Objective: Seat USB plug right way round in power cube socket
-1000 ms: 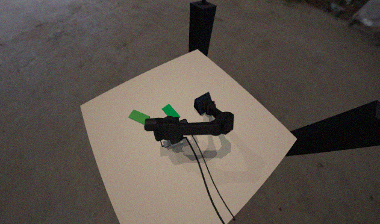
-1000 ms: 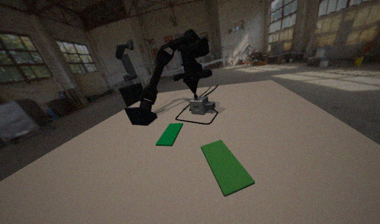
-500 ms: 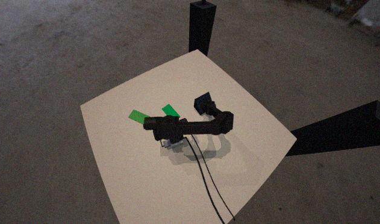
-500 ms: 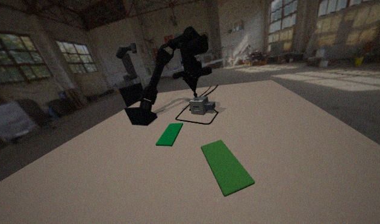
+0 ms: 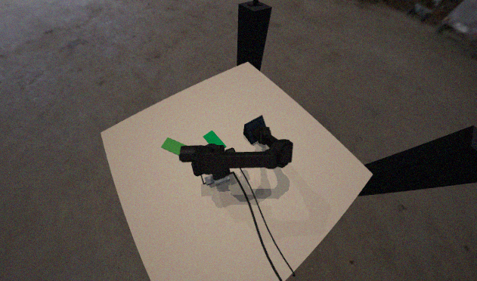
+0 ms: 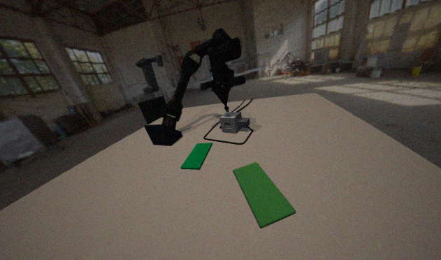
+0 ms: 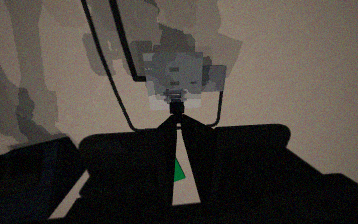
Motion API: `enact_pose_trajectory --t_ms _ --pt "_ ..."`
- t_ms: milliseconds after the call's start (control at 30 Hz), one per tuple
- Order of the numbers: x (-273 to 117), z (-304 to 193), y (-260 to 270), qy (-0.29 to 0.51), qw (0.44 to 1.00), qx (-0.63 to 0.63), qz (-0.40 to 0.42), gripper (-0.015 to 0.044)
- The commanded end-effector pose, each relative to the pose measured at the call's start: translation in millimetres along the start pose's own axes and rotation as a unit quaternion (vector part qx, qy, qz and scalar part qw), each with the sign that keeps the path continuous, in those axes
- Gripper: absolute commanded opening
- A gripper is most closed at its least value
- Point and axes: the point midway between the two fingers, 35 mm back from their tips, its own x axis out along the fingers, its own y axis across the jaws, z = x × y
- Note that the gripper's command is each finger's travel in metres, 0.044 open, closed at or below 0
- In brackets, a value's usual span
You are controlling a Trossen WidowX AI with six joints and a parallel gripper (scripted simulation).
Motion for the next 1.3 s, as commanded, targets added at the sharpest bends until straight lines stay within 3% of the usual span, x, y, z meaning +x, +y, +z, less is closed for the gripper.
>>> enact_pose_trajectory --t_ms 0,633,1267 --pt "-0.1 0.1 0.0 0.001 1.000 0.024 0.000 0.0000" --pt "0.6 0.0 0.3 0.000 0.962 0.272 0.001 0.0000" --pt "0.6 0.0 0.3 0.000 0.866 0.501 0.001 0.0000"
